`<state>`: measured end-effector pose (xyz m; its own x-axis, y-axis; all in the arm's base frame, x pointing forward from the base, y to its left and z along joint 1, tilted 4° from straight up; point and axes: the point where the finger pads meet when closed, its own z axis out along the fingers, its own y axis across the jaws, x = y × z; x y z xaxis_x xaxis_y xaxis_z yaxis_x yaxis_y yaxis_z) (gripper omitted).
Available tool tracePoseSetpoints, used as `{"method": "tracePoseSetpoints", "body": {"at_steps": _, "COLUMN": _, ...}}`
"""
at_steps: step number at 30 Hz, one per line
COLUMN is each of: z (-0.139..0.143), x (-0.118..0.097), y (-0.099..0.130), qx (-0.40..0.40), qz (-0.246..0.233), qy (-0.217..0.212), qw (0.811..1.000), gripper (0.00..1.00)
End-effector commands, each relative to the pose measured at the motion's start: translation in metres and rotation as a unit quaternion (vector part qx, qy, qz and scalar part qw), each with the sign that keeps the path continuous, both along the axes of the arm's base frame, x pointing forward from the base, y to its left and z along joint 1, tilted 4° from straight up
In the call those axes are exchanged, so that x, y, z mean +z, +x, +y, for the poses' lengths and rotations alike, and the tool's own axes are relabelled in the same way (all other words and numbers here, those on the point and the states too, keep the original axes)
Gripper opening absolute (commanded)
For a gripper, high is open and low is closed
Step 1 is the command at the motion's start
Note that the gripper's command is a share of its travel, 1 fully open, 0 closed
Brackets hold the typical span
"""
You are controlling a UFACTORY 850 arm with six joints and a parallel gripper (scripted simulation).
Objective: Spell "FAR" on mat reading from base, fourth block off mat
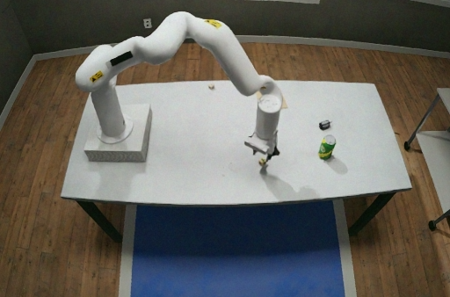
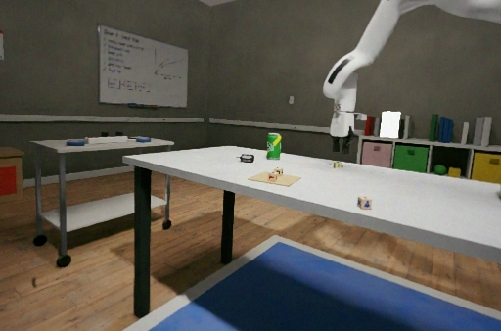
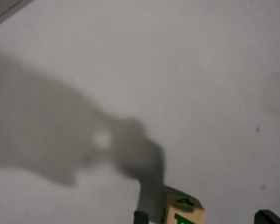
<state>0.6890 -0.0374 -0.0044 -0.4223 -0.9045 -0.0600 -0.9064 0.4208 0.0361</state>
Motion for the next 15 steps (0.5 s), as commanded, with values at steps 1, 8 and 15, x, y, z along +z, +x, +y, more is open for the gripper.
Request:
{"method": "tracePoseSetpoints", "body": {"at_steps": 1, "z": 0.000, "x": -0.007, "y": 0.001, "qx": 0.000, "qz": -0.001, "qy": 0.000, "qw": 1.000, "gripper": 0.64}}
{"method": "tracePoseSetpoints", "body": {"at_steps": 8, "z": 0.001, "x": -0.017, "y": 0.001, "qx": 0.000, "qz": -0.001, "qy": 0.000, "qw": 1.000, "gripper": 0.64}}
{"method": "tracePoseSetpoints", "body": {"at_steps": 15, "z": 0.002, "x": -0.024, "y": 0.001, "qx": 0.000, "qz": -0.001, "qy": 0.000, "qw": 1.000, "gripper": 0.64}}
